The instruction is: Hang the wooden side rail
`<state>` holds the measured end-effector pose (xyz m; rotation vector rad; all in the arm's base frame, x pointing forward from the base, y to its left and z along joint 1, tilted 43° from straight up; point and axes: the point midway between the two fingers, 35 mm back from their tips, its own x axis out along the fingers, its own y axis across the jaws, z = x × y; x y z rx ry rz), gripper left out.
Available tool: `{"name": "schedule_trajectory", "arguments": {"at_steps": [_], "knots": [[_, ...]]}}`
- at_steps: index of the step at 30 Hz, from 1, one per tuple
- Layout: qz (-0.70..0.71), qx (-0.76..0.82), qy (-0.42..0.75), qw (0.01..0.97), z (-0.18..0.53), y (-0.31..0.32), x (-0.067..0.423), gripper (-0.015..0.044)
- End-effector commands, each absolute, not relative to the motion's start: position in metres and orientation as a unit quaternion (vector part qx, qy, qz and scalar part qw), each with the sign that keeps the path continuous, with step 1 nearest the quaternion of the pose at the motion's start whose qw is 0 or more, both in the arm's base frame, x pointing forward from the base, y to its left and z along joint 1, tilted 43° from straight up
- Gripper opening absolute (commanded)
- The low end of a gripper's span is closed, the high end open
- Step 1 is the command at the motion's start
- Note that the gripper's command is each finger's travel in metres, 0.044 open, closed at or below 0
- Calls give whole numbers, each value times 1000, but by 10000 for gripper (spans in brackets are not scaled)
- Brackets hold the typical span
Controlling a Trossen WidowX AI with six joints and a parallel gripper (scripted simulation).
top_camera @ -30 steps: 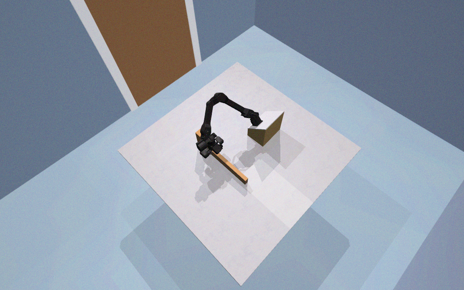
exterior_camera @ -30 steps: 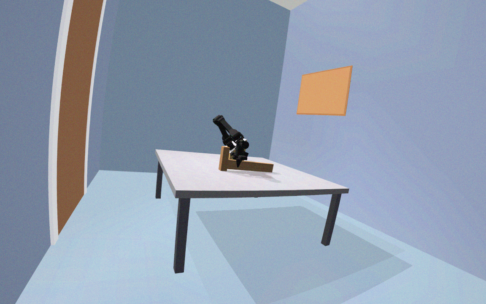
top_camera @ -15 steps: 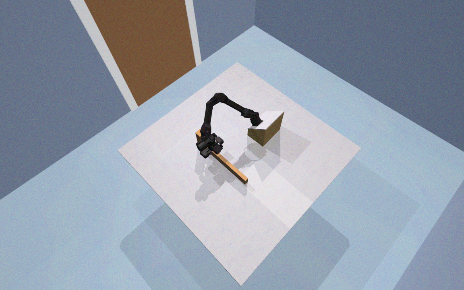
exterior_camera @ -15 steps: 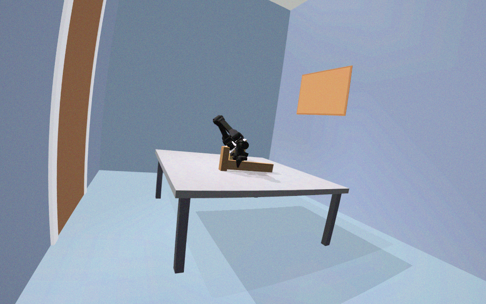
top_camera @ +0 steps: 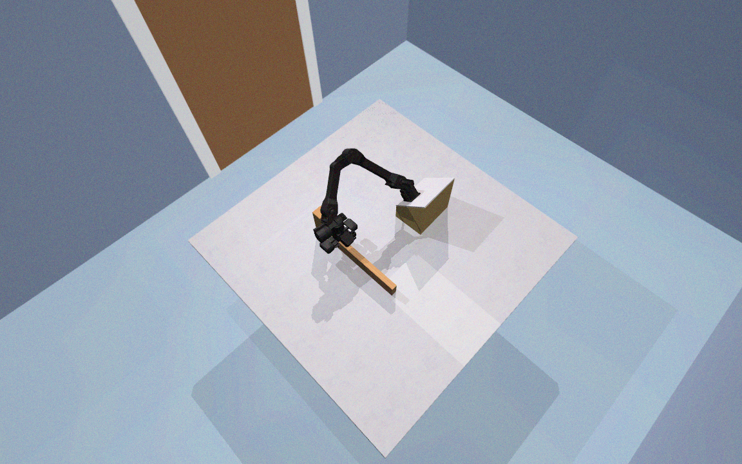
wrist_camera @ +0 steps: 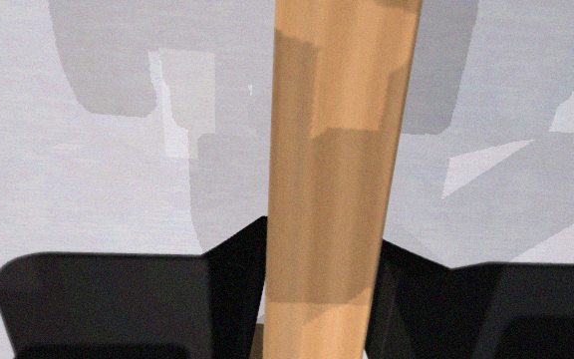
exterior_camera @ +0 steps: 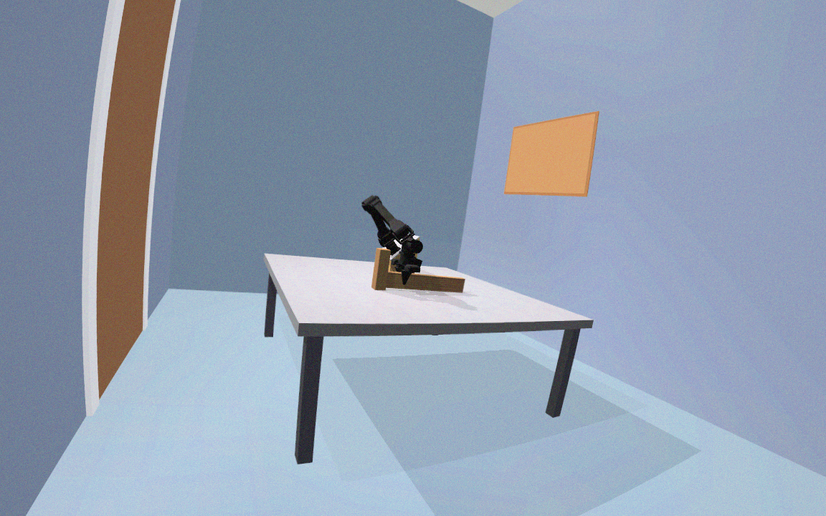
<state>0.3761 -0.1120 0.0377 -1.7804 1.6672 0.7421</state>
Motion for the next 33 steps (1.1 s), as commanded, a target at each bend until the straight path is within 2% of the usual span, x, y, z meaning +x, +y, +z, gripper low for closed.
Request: {"name": "schedule_trajectory", "arguments": {"at_steps": [1,7,24,33], "knots": [[275,-669,625,293,38,-112,377,0],[275,-669,625,293,37,-113,377,0],[277,-669,625,293,52,-98,375,440],[275,-669,625,294,63,-81,374,440]]}}
